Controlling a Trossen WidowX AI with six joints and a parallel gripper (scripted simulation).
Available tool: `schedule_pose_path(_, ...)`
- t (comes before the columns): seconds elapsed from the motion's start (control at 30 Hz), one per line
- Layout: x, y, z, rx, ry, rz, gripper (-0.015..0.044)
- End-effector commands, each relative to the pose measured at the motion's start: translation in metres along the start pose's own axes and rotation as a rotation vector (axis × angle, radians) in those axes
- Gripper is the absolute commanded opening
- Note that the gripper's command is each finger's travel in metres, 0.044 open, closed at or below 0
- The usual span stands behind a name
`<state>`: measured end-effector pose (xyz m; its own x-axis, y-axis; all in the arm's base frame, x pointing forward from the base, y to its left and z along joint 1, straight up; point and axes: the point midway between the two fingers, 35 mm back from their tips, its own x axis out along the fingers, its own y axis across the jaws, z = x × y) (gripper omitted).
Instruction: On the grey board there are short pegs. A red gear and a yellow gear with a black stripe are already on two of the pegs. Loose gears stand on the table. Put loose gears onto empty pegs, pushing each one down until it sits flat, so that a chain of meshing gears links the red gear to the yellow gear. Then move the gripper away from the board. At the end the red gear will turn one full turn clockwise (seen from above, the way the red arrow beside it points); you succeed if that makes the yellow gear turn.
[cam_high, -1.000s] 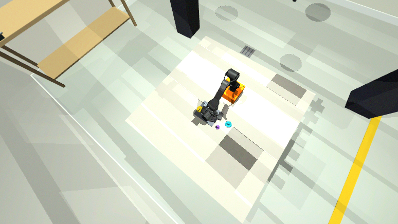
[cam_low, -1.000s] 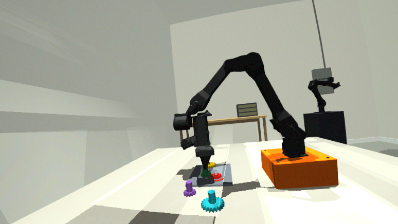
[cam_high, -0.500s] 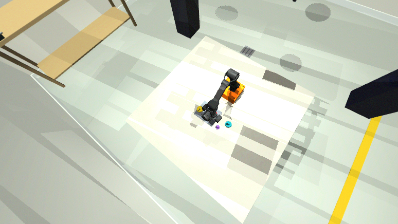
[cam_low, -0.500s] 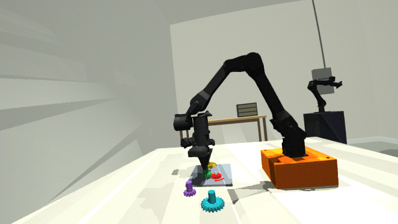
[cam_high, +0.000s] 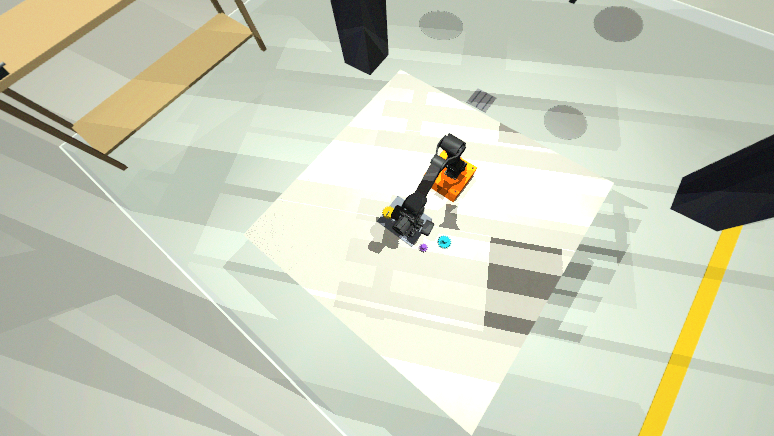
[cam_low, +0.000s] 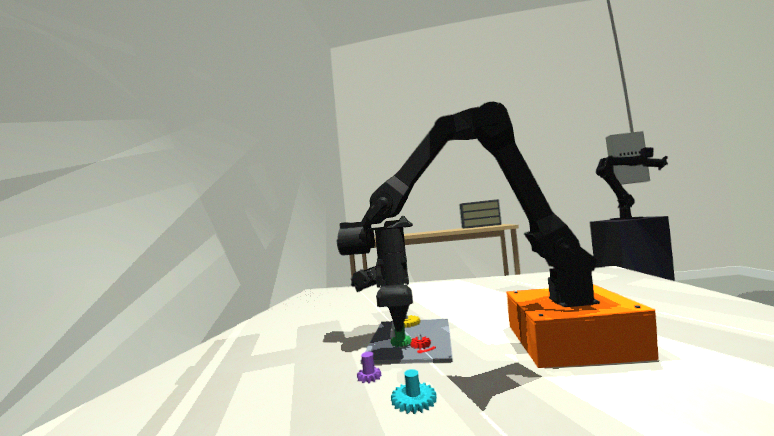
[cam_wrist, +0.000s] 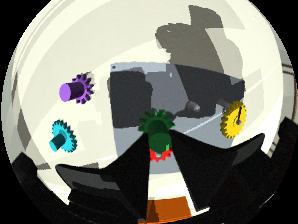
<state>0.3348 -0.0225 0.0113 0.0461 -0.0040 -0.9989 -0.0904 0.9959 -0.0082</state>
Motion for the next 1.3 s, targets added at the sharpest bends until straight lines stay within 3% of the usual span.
schedule_pose_path(0.0,0.0016,-0.0004,-0.0024,-0.097,0.005,0.001,0.0000)
schedule_pose_path(0.33,0.0027,0.0000,-0.0003,-0.194,0.005,0.001,0.0000)
schedule_pose_path(0.97,0.0047,-0.0015,-0.0008,0.274,0.005,0.000,0.0000)
schedule_pose_path(1.17,0.0061,0.0001,-0.0005,0.268,0.005,0.000,0.0000)
schedule_pose_path(1.27,0.0057,0.0000,-0.0007,0.247,0.005,0.000,0.0079)
